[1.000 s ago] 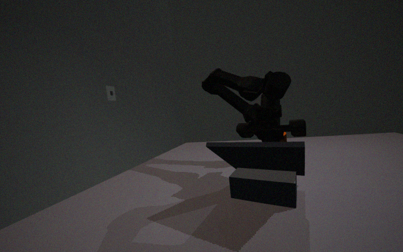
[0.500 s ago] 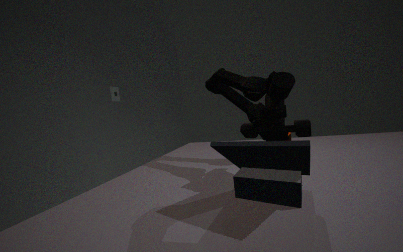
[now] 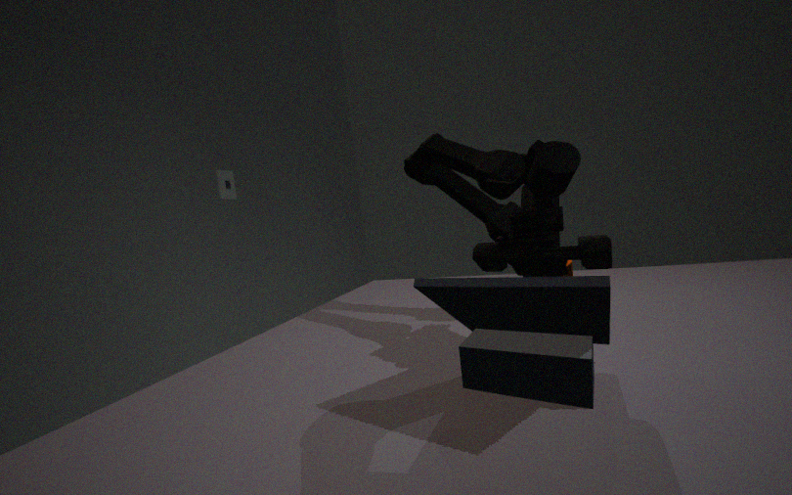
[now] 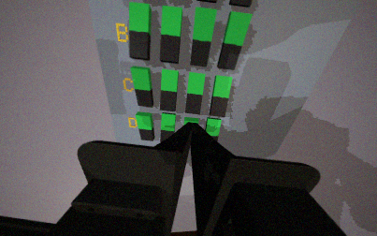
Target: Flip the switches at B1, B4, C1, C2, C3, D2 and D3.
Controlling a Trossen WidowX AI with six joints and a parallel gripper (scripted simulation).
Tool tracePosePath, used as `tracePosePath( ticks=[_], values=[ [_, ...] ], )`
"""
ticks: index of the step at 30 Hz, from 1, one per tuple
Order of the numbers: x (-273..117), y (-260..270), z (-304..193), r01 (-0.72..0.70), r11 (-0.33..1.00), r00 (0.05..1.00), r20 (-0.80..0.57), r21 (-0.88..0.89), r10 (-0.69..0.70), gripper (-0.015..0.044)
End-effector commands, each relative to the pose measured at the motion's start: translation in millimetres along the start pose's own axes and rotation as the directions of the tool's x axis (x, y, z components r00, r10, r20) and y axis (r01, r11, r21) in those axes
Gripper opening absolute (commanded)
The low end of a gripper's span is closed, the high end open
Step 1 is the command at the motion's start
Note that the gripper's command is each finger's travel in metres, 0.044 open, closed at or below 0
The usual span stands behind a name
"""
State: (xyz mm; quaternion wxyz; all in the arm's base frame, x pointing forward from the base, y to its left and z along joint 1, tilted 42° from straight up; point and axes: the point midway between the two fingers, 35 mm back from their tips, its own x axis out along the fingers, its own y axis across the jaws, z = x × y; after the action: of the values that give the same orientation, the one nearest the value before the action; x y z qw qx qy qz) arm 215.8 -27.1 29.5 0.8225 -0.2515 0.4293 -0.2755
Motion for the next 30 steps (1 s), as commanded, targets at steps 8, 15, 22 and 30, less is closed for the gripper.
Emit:
tracePosePath(
  ticks=[8, 15, 22, 30],
  values=[
    [1.4, 0.8, -1.3, -0.005, 1.0, 1.0, -0.004, -0.005, 0.005, 0.0],
    [2.4, 0.7, -1.3, -0.005, 1.0, 1.0, -0.004, -0.005, 0.005, 0.0],
    [3.3, 0.7, -1.3, -0.005, 1.0, 1.0, -0.004, -0.005, 0.005, 0.0],
    [4.4, 0.7, -1.3, -0.005, 1.0, 1.0, -0.003, -0.005, 0.005, 0.0]
  ],
)
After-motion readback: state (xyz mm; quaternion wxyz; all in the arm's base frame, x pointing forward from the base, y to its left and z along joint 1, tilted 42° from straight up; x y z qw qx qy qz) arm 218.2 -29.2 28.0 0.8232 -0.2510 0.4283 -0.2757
